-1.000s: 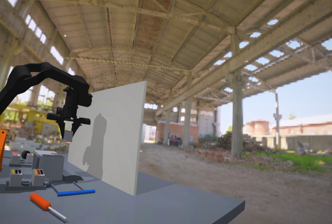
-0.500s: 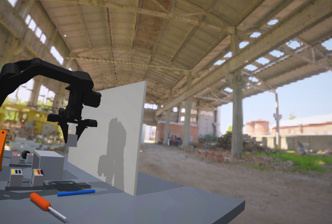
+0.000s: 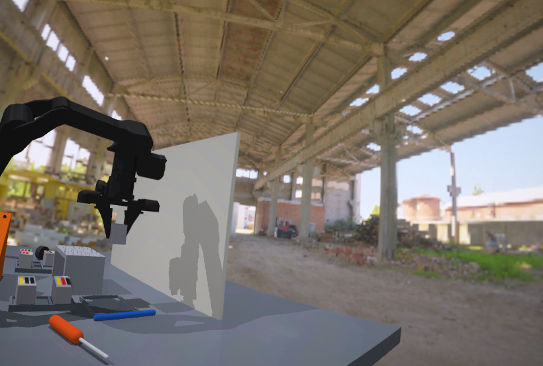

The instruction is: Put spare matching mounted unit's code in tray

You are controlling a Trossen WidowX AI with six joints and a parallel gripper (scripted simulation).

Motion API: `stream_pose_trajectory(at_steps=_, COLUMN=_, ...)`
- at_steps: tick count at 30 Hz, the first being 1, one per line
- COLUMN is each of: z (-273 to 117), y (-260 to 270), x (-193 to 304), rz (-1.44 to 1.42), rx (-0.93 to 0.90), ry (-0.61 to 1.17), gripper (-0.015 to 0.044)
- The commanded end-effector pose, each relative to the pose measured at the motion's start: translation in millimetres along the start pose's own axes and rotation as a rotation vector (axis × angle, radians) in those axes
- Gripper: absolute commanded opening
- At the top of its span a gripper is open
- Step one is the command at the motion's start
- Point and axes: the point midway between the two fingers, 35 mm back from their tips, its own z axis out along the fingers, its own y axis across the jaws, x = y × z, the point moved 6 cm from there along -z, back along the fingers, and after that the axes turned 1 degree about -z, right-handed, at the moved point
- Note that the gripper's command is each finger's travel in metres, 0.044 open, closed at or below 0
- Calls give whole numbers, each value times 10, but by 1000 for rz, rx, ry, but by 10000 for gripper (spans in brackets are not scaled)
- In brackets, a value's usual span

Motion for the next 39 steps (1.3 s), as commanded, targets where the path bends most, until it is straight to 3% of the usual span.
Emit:
stream_pose_trajectory(at_steps=1, z=32, y=-8, x=5, rz=-4, rx=1, ry=3, gripper=0)
stream_pose_trajectory(at_steps=39, z=357, y=-56, x=-1, rz=2, rx=-4, ry=-9, gripper=0)
